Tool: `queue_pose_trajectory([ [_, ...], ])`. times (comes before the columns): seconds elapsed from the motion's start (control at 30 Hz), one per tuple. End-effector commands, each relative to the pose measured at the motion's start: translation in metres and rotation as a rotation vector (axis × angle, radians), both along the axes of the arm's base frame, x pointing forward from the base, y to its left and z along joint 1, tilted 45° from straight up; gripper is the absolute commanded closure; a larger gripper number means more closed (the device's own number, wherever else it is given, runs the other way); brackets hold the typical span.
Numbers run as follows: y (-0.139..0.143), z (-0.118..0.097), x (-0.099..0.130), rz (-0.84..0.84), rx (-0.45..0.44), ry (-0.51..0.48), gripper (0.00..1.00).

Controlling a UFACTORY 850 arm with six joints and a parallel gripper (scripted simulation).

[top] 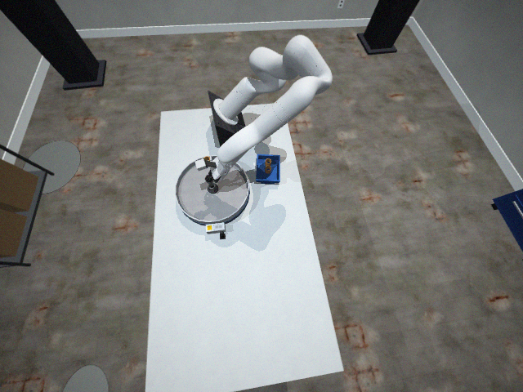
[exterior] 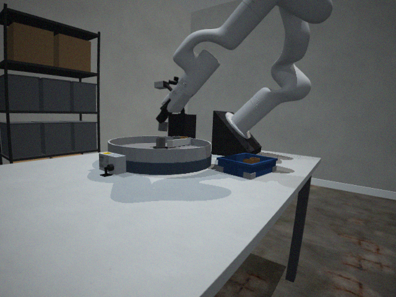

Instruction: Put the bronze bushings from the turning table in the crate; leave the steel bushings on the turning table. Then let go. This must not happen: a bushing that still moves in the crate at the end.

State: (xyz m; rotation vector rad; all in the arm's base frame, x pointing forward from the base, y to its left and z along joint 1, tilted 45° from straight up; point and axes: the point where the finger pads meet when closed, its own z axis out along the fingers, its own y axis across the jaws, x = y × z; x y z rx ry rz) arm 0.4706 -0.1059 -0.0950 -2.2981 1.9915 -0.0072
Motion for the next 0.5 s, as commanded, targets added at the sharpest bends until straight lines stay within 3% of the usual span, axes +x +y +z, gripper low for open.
queue_pose_trajectory([
  [0.0, 0.0003, 0.0008, 0.0089, 0.001, 0.024, 0.023, 1.0],
  [0.47, 0.0012, 0.001, 0.0175, 0.001, 0.024, 0.023, 1.0],
])
